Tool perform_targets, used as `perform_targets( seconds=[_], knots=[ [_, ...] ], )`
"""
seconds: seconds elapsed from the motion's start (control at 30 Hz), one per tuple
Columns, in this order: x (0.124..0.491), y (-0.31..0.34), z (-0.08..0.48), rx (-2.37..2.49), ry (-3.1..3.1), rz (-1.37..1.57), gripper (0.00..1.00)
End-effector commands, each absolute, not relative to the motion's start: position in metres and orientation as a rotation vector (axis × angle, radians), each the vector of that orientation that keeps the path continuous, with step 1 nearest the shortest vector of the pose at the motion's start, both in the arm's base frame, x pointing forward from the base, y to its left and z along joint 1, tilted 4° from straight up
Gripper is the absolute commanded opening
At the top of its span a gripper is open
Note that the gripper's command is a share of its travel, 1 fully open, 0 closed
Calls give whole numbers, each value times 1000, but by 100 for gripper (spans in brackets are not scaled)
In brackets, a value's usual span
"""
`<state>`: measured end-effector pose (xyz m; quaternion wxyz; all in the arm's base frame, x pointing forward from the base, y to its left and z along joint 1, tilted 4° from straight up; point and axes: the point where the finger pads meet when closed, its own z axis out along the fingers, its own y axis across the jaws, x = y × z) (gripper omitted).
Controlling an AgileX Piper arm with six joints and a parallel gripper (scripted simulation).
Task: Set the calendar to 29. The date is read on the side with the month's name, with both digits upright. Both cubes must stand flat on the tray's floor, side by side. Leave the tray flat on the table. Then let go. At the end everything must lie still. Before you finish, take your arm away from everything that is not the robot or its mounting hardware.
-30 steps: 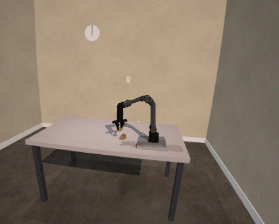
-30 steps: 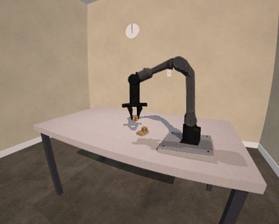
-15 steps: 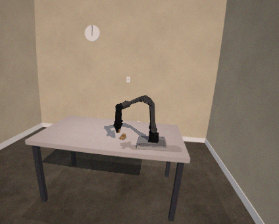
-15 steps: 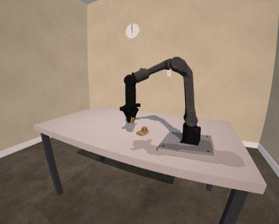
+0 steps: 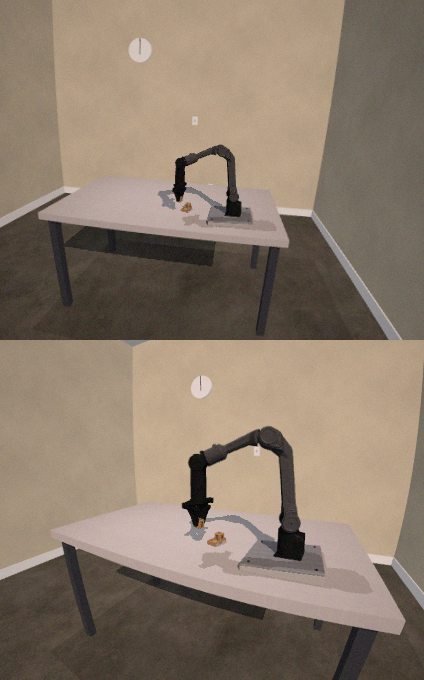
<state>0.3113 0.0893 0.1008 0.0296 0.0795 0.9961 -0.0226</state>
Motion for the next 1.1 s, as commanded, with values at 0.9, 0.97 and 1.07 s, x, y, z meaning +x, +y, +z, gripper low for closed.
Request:
perform_targets(
  seconds=[0.9, 0.97, 1.07],
  knots=[
    [316, 84, 10, 247, 3075, -71, 33],
    [317, 84, 7, 247, 3074, -71, 33],
    [317, 84, 7, 247, 3072, -69, 33]
  ],
)
